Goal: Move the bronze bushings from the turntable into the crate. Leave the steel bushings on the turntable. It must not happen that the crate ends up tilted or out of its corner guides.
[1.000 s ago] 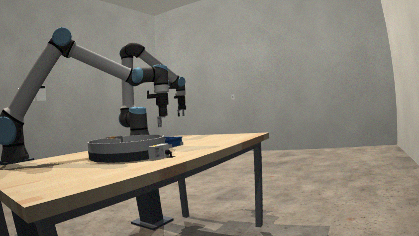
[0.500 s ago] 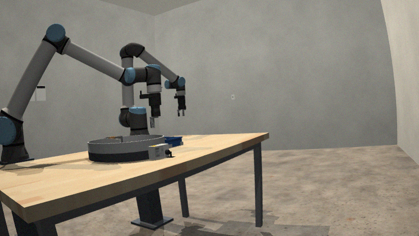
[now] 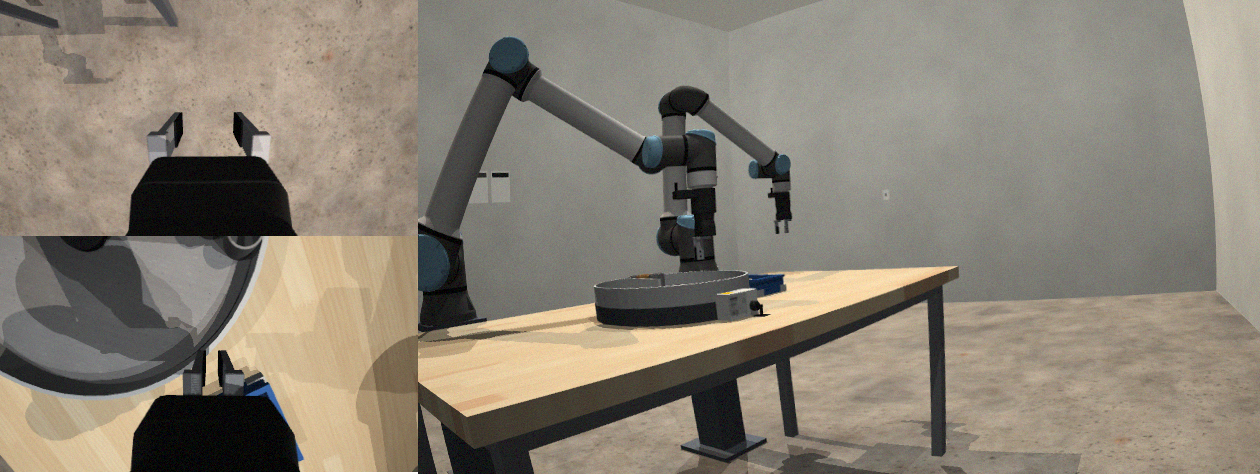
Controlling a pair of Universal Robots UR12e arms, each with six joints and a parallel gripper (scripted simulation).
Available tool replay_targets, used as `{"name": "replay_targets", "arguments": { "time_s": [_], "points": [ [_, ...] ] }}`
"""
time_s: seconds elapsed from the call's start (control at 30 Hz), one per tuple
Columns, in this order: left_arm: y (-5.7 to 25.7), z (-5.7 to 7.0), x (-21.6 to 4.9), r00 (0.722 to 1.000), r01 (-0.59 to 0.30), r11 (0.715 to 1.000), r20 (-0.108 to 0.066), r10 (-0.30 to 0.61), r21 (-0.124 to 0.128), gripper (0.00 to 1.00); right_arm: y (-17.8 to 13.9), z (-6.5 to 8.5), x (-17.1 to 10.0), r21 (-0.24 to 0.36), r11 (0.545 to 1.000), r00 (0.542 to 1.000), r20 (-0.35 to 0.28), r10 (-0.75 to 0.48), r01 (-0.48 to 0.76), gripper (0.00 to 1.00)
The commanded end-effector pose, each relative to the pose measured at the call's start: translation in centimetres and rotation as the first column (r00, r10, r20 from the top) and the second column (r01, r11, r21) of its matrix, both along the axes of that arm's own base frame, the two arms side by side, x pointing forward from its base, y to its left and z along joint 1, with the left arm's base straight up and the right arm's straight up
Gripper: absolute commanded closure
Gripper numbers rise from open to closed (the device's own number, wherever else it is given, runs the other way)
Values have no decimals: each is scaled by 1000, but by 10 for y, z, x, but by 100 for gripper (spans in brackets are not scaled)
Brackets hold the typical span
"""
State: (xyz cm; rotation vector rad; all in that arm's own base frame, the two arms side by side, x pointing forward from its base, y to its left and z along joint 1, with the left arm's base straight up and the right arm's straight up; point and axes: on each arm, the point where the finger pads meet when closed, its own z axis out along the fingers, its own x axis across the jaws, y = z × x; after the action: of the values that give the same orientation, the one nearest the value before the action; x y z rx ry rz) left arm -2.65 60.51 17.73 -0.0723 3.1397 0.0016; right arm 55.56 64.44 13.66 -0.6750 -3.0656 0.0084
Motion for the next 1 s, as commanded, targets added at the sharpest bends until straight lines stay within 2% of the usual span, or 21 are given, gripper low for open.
{"name": "replay_targets", "arguments": {
  "time_s": [0.0,0.33,0.4,0.77,0.97],
  "points": [
    [-2,0,-2,1000,-1,1000,-1,1,-1,0,-43,-2,-12,6,994,994,3,108,-108,64],
    [-2,0,-2,1000,-1,1000,-1,1,-1,0,-108,-2,-33,6,964,964,3,265,-265,64],
    [-2,0,-2,1000,-1,1000,-1,1,-1,0,-108,-2,-33,6,964,964,3,265,-265,64],
    [-2,0,-2,1000,-1,1000,-1,1,-1,0,-157,-2,-48,6,926,926,3,378,-378,64],
    [-2,0,-2,1000,-1,1000,-1,1,-1,0,-167,-2,-51,6,917,917,4,399,-399,64]
  ]
}}
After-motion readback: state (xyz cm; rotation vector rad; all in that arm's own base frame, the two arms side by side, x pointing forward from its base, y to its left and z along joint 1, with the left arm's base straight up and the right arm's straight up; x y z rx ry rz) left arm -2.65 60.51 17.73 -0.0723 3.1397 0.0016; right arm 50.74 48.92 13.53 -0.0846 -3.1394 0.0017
